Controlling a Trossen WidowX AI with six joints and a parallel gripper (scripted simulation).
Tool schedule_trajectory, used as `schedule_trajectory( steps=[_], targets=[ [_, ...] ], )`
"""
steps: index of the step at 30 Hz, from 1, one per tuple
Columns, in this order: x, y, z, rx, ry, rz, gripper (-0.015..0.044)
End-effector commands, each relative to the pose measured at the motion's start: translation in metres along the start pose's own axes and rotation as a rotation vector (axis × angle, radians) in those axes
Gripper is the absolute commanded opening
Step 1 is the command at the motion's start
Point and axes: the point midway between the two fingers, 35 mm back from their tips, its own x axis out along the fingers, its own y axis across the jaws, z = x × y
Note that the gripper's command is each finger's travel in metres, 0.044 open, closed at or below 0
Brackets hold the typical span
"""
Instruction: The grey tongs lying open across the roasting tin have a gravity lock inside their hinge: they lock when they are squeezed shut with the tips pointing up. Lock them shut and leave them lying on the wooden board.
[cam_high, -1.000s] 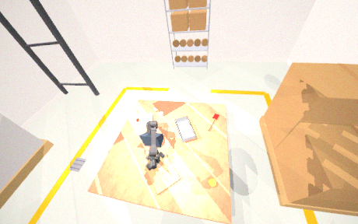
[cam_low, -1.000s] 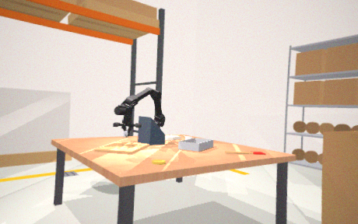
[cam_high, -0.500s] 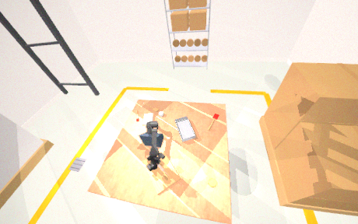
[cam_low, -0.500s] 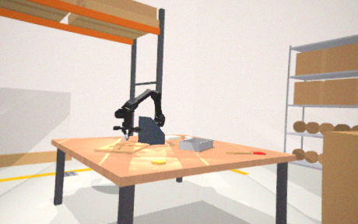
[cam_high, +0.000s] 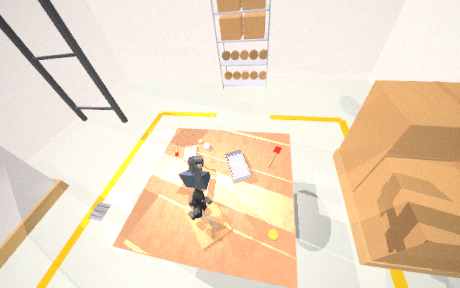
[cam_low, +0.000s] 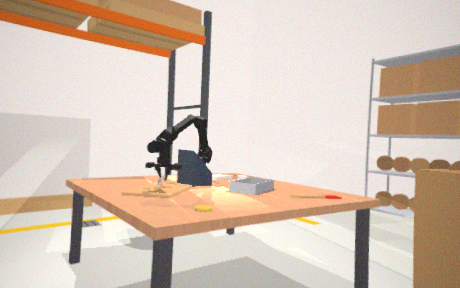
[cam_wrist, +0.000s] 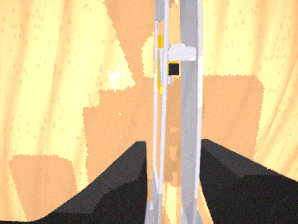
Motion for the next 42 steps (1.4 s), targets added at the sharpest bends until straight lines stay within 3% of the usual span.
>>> schedule_trajectory(
  steps=[1,11,17,28,33,42],
  targets=[
    [0.0,0.0,0.0,0.0,0.0,-0.002,0.0191],
    [0.0,0.0,0.0,0.0,0.0,-0.002,0.044],
    [-0.029,-0.004,0.023,0.003,0.002,0.002,0.044],
    [-0.111,-0.034,0.144,0.012,-0.002,-0.002,0.044],
    [-0.114,-0.035,0.146,0.013,-0.002,-0.002,0.044],
    [-0.165,-0.034,0.147,0.026,0.015,0.003,0.044]
  ],
)
